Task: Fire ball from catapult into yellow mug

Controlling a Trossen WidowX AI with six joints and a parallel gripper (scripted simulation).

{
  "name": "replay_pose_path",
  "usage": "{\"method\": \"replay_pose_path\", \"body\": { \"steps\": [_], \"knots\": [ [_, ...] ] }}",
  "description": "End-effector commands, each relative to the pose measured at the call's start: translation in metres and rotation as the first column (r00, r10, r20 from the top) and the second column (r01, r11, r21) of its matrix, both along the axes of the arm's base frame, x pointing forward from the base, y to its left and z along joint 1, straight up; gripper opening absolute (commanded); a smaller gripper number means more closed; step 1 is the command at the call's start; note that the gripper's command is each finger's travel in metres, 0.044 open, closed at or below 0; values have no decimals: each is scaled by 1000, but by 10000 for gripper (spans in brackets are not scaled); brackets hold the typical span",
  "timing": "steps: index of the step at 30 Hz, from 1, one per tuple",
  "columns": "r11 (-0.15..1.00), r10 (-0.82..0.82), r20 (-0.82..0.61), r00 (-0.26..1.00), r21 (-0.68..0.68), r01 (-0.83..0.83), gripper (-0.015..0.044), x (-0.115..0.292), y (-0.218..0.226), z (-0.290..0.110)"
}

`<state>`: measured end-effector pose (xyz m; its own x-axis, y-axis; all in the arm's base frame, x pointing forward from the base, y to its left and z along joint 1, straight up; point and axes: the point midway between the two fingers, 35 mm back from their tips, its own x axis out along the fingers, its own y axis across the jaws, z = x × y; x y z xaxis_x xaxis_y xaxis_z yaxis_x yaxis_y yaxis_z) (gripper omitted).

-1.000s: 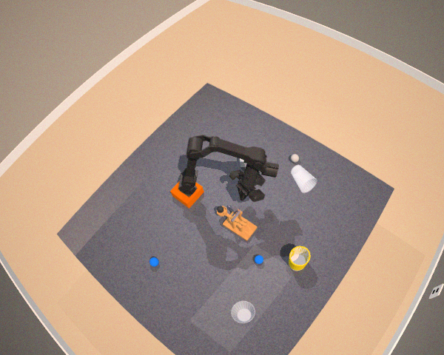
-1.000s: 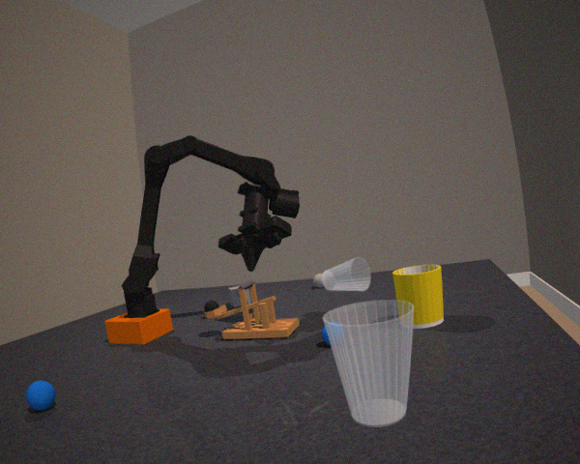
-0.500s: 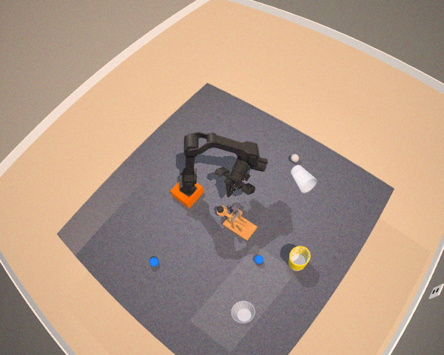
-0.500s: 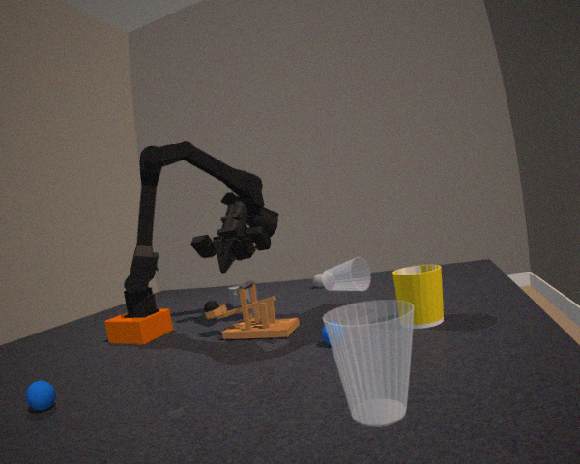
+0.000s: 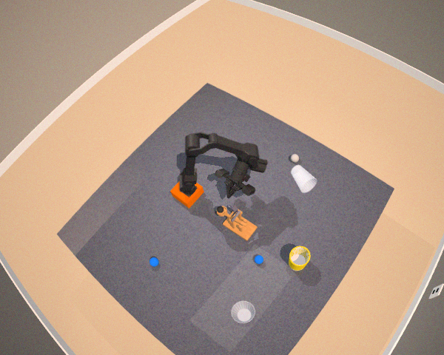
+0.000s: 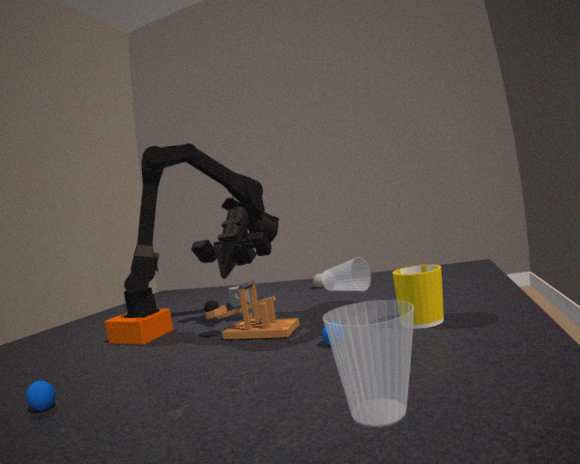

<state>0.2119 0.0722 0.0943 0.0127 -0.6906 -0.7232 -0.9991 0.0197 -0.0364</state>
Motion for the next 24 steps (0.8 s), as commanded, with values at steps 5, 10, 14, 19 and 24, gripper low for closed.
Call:
{"method": "replay_pose_path", "body": {
  "steps": [5,10,14,19,24],
  "knots": [
    [1000,7,-11,1000,-10,-7,0,0,-1,-15],
    [1000,7,-12,1000,-10,-7,0,1,0,-24],
    [1000,7,-12,1000,-10,-7,0,1,0,-30],
    [1000,7,-12,1000,-10,-7,0,1,0,-39],
    [1000,7,-12,1000,-10,-7,0,1,0,-47]
  ]
}}
